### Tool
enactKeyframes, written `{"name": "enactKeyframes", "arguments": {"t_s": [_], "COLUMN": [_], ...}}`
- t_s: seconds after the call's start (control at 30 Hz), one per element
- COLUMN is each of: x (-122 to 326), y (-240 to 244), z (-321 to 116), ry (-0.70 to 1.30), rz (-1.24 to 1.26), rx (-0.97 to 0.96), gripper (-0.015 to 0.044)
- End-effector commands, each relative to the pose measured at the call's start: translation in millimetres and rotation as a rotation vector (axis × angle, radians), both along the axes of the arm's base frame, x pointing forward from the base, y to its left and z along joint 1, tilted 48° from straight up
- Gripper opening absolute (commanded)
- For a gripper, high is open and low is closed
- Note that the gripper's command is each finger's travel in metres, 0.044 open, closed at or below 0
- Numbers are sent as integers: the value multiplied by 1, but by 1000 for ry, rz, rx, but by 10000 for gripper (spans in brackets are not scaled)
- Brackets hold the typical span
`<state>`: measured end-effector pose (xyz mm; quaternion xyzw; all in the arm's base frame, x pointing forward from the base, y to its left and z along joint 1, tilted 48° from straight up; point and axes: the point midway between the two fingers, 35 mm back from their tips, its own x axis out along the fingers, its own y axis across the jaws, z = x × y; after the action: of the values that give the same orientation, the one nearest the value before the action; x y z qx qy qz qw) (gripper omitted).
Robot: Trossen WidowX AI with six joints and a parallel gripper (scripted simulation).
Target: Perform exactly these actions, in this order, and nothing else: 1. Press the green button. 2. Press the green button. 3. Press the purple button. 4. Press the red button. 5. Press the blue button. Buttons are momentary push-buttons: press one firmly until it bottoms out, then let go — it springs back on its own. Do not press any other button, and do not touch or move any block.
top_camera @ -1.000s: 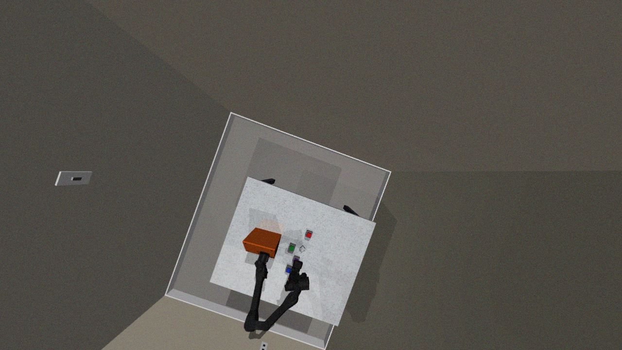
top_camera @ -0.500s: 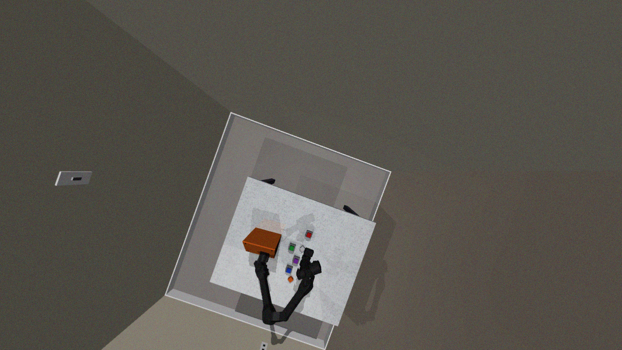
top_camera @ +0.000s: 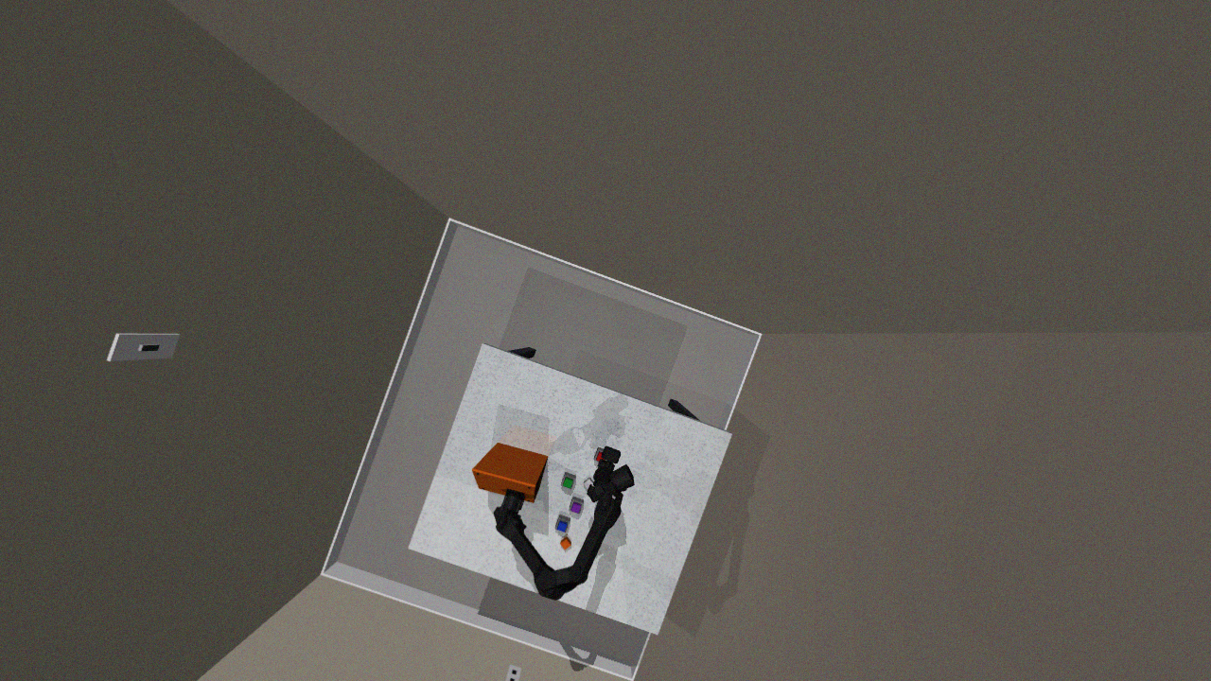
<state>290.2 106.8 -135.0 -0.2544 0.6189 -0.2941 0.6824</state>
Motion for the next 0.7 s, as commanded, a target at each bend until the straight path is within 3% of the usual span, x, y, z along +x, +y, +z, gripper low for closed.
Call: {"name": "enactKeyframes", "arguments": {"t_s": [0.0,0.67], "x": [-7,-6], "y": [-26,-46], "z": [-19,-37], "ry": [29,29], "rz": [-11,-11], "rx": [-26,-26], "gripper": [20,20]}}
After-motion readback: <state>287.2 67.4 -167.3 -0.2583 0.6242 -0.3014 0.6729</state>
